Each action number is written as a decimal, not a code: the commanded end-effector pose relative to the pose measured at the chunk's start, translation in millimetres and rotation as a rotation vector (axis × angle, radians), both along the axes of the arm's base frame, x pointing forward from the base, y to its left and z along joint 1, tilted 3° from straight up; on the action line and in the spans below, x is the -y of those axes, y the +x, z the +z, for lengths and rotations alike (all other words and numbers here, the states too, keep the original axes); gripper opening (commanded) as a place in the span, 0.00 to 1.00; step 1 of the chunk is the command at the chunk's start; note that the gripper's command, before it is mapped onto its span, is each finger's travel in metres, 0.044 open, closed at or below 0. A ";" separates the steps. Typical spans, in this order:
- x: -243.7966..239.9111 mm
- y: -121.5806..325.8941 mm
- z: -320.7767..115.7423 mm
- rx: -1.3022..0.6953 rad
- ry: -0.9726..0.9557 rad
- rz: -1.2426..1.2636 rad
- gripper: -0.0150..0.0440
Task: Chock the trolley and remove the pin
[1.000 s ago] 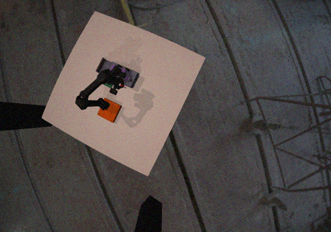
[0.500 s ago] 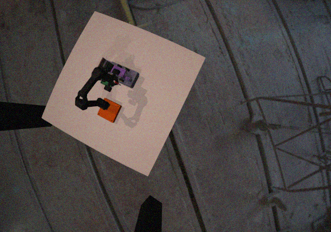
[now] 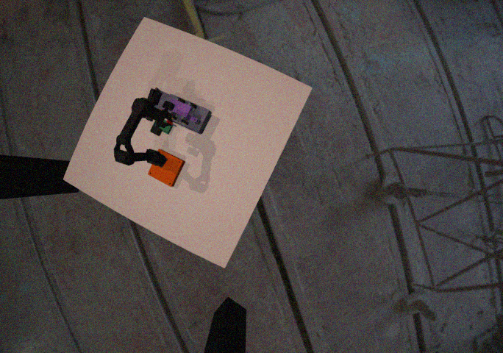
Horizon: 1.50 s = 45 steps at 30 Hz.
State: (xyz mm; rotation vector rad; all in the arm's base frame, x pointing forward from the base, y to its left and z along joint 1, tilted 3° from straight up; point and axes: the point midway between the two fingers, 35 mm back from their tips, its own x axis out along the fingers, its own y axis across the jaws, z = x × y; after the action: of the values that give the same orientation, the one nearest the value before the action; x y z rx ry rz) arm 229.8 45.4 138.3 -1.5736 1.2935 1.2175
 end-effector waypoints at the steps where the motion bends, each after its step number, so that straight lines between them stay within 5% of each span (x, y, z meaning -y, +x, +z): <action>1: -13.5 -3.5 -2.0 -0.005 0.004 -0.003 0.25; 31: -113.0 -29.9 -15.0 -0.009 0.015 0.002 0.25; 45: -109.8 -30.1 -14.9 -0.096 0.083 0.397 0.25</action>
State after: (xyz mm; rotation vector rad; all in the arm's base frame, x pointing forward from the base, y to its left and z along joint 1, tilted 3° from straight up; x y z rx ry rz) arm 200.1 155.8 123.4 -1.7457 1.0639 1.5159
